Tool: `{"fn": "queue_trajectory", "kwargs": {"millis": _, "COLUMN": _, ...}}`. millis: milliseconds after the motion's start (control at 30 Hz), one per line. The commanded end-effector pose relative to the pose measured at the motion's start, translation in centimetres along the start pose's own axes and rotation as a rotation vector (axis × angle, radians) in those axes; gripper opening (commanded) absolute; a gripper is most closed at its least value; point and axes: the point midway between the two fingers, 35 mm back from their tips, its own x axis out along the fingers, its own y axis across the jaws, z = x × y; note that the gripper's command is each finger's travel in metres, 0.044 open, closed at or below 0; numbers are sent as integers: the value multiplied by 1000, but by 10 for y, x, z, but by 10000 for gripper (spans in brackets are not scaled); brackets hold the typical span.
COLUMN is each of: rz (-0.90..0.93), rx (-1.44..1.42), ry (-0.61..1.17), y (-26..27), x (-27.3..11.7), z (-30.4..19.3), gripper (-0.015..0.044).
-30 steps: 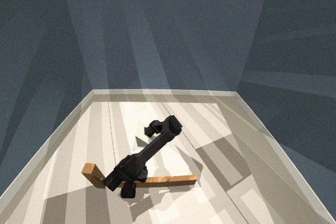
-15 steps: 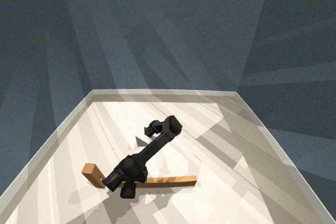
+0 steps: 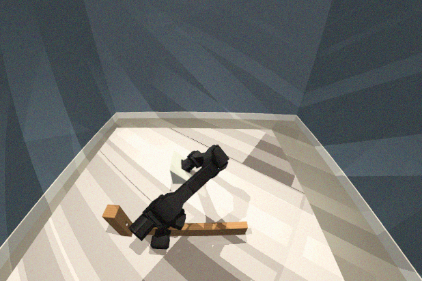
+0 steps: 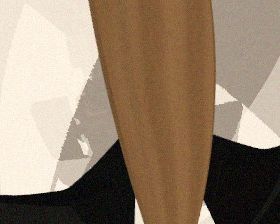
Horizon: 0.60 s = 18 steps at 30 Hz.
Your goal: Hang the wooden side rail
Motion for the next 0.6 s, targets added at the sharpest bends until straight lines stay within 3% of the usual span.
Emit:
{"fn": "queue_trajectory", "kwargs": {"millis": 0, "rz": -2, "rx": 22, "ry": -2, "y": 1, "x": -3, "z": 0, "gripper": 0}}
{"fn": "queue_trajectory", "kwargs": {"millis": 567, "rz": -2, "rx": 22, "ry": -2, "y": 1, "x": -5, "z": 0, "gripper": 0}}
